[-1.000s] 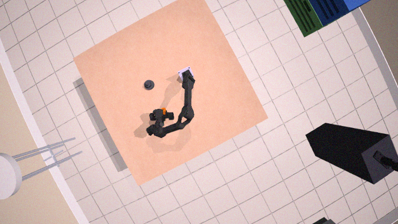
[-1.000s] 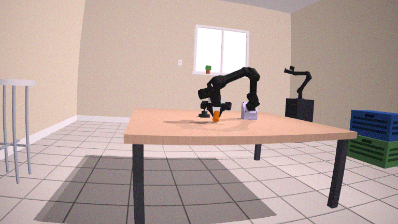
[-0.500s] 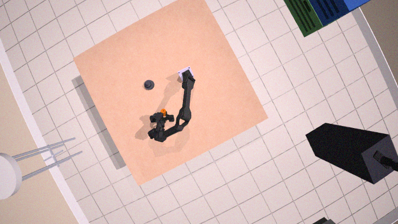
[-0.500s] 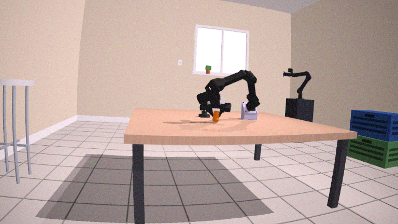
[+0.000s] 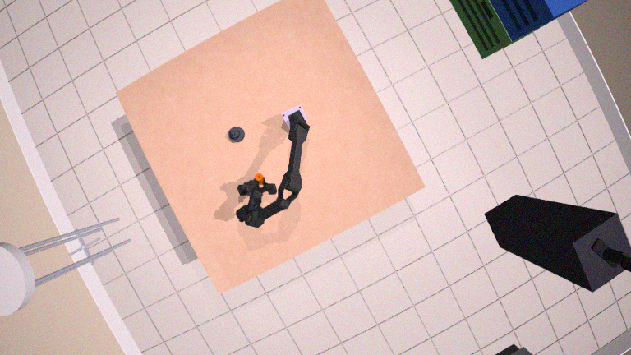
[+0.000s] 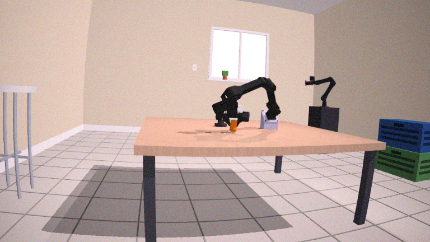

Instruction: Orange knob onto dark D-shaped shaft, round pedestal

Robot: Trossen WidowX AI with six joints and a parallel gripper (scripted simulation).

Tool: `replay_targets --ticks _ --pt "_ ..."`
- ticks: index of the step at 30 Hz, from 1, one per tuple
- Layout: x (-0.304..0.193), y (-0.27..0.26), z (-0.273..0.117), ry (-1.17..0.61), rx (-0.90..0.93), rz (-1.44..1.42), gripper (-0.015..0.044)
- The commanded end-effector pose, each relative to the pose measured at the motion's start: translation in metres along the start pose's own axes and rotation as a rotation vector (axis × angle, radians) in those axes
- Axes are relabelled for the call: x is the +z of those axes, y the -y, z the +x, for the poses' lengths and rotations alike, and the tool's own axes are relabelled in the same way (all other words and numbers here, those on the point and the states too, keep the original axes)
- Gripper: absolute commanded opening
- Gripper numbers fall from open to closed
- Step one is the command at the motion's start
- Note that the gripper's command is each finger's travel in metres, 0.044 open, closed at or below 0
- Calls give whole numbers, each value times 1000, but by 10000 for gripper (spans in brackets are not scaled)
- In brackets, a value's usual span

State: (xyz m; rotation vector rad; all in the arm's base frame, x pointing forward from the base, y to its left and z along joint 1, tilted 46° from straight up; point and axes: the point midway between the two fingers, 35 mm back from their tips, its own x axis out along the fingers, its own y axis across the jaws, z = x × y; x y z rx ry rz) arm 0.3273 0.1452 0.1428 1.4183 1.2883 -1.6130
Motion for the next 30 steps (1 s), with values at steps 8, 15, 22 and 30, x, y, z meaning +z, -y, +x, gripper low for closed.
replay_targets --ticks 8,15,22,30 --pt "-3 0 -3 -7 8 3 181" --pt "-4 0 -5 -12 13 3 181" --pt "-4 0 -4 -8 12 -2 207" --pt "-4 0 -4 -8 12 -2 260"
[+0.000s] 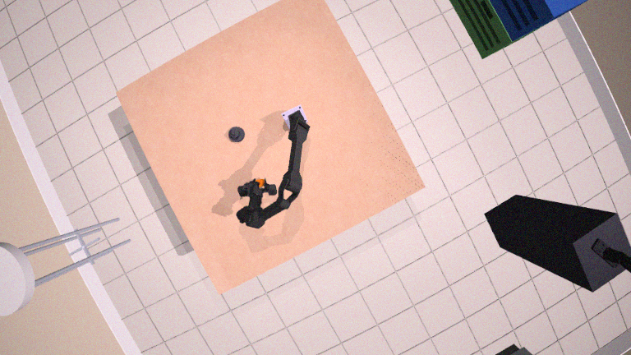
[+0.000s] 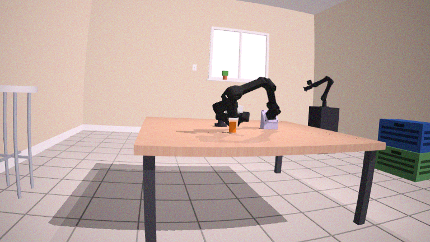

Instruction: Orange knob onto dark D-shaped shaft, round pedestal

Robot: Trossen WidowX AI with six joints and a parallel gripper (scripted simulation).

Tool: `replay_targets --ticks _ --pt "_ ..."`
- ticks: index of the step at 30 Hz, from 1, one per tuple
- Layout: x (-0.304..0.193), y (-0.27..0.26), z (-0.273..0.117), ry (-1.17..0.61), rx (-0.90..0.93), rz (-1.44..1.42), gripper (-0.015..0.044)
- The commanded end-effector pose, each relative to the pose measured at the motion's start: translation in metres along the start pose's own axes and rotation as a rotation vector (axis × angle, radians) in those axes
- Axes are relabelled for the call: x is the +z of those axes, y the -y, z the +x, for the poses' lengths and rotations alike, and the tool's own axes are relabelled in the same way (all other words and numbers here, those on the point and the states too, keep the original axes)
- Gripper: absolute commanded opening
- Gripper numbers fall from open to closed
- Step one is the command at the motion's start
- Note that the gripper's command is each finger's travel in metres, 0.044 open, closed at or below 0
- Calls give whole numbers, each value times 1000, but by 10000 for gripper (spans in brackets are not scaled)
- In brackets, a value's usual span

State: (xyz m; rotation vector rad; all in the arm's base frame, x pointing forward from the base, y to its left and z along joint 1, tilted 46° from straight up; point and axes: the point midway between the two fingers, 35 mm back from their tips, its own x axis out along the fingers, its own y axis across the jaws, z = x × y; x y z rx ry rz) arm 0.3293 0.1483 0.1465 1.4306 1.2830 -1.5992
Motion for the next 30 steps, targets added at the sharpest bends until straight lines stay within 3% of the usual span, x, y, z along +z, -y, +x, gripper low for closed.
replay_targets --ticks 1,18,25,30 --pt "0 0 0 0 0 0 260" --pt "0 0 0 0 0 0 260" --pt "0 0 0 0 0 0 440" --pt "0 0 0 0 0 0 440"
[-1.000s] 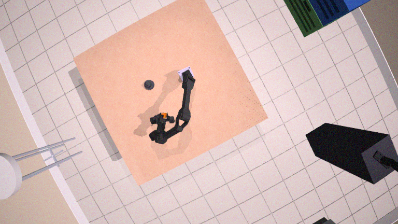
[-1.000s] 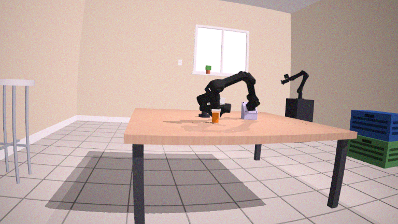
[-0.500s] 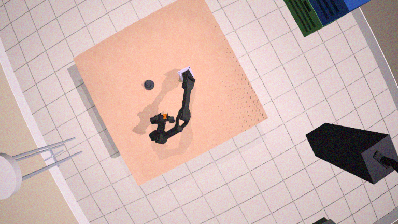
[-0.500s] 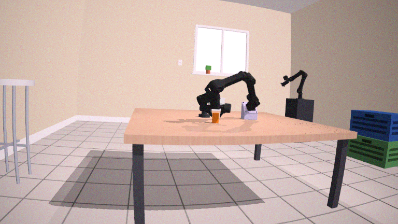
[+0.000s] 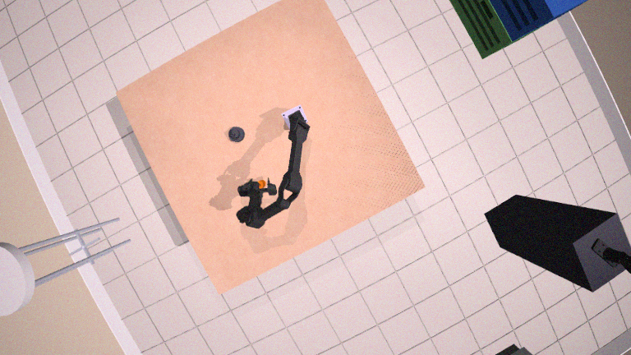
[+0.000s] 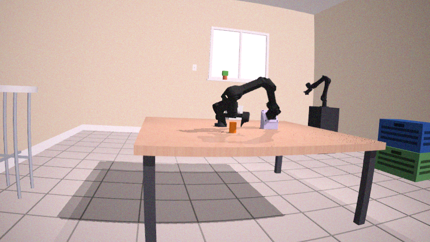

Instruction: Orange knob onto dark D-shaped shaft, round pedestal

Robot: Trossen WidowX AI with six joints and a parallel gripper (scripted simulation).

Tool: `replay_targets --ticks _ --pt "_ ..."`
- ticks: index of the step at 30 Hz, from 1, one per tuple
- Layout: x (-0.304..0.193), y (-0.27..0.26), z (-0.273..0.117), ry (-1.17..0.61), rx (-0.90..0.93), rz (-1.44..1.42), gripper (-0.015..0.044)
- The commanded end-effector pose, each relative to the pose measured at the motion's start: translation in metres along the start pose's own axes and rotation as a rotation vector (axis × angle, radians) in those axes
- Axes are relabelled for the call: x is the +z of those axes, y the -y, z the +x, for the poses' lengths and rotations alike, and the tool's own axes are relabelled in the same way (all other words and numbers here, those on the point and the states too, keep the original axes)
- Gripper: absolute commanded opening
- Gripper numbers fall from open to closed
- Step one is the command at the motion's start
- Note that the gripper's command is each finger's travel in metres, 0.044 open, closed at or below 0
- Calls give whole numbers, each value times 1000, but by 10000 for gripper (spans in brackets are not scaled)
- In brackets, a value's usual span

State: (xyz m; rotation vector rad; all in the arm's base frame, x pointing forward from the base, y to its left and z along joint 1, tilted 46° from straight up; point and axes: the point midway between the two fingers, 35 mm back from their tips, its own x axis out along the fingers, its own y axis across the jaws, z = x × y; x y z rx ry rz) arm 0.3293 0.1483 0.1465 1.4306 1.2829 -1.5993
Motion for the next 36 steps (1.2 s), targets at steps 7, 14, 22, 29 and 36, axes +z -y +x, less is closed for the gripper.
replay_targets --ticks 7,14,22,29,36 --pt "15 -2 -19 -187 -44 18 440" --pt "56 -1 -77 -690 -13 18 440" --pt "58 -1 -79 -702 -10 18 440" --pt "57 -1 -79 -696 111 -312 440" --pt "57 -1 -79 -641 353 -973 440"
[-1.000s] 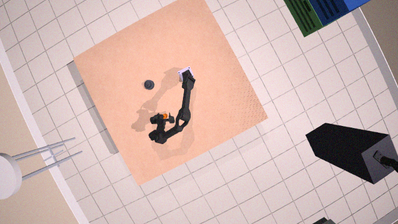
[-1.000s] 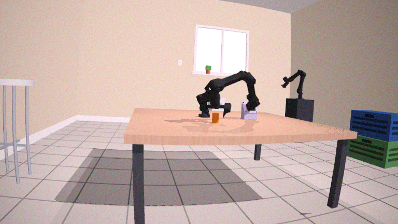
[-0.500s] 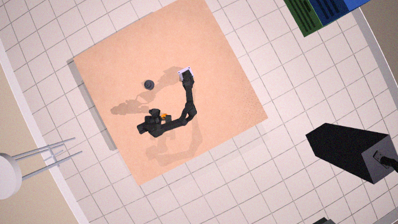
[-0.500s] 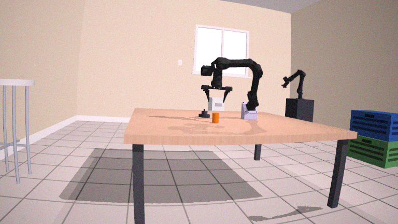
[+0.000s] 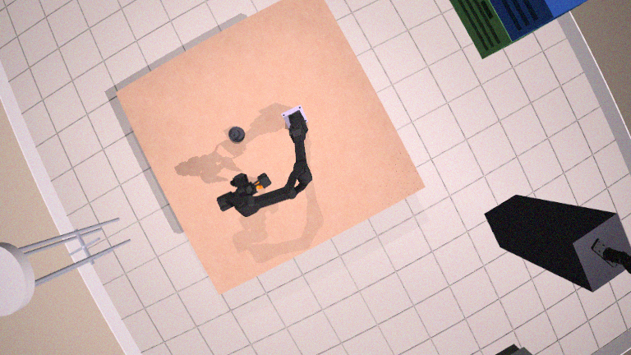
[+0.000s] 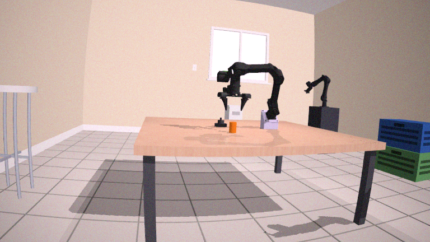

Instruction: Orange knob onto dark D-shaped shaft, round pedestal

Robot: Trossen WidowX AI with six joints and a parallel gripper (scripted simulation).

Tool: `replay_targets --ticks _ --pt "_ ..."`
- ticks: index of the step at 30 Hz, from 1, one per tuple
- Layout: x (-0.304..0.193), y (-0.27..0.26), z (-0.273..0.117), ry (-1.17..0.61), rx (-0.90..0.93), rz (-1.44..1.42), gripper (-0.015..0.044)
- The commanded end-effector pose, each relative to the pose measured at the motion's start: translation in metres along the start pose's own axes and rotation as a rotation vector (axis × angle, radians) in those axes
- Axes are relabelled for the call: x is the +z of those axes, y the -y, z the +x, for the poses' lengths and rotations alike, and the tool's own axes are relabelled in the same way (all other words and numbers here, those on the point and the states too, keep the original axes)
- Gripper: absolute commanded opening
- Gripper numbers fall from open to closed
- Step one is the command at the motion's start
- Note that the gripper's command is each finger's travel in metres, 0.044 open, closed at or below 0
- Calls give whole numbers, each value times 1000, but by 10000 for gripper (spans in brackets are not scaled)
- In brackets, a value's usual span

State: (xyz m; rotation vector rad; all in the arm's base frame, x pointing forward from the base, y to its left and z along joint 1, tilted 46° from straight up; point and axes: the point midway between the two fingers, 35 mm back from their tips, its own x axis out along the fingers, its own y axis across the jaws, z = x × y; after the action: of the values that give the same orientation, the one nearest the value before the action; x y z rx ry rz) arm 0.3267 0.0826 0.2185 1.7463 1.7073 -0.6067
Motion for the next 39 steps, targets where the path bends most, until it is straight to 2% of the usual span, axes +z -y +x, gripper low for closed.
replay_targets --ticks 1,7,13,33,39 --pt "0 0 0 -5 5 -601 440" --pt "0 0 1 -3 6 -1178 440" --pt "0 0 1 -2 7 -1506 440" --pt "0 0 1 -2 7 -1536 440" --pt "-1 0 34 -3 9 -1537 440"
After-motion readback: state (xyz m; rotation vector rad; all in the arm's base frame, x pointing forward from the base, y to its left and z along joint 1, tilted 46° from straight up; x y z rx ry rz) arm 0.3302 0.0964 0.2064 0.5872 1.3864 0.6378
